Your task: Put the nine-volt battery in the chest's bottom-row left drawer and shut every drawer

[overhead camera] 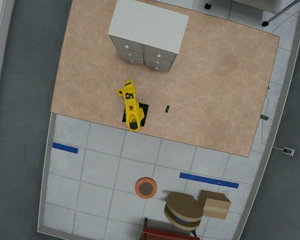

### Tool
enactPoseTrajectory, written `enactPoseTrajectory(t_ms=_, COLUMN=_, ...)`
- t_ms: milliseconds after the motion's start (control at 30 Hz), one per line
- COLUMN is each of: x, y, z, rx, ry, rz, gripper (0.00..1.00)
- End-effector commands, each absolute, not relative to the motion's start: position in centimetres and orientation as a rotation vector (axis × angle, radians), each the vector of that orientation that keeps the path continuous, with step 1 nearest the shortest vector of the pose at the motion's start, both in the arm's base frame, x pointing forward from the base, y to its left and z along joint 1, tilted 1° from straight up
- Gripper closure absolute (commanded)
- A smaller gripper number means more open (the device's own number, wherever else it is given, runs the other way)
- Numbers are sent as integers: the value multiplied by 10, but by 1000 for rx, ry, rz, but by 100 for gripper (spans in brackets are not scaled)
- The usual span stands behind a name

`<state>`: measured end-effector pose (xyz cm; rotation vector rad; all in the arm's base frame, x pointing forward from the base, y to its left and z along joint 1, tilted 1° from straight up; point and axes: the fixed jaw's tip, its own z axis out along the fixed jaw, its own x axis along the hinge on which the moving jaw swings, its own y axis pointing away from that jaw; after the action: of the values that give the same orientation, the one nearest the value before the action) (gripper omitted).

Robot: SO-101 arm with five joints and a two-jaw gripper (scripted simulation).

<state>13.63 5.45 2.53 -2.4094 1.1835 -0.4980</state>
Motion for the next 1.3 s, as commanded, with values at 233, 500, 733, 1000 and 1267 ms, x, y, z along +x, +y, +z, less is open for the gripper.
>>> enactPoseTrajectory(t_ms=233, x=133, y=53, z=22, rx=-2243, ry=1459, rz=-417, gripper=79)
enactPoseTrajectory(t_ms=500, x=133, y=53, z=22, rx=-2070, ry=1667, rz=-356, gripper=79)
enactPoseTrajectory(t_ms=733, x=133, y=54, z=22, rx=-1929, ry=1810, rz=-310, gripper=79)
enactPoseTrajectory(t_ms=1000, x=133, y=55, z=22, rx=-1754, ry=1965, rz=-254, gripper=79)
enactPoseTrajectory(t_ms=1267, x=134, y=55, z=22, rx=-1541, ry=2123, rz=-189, gripper=79)
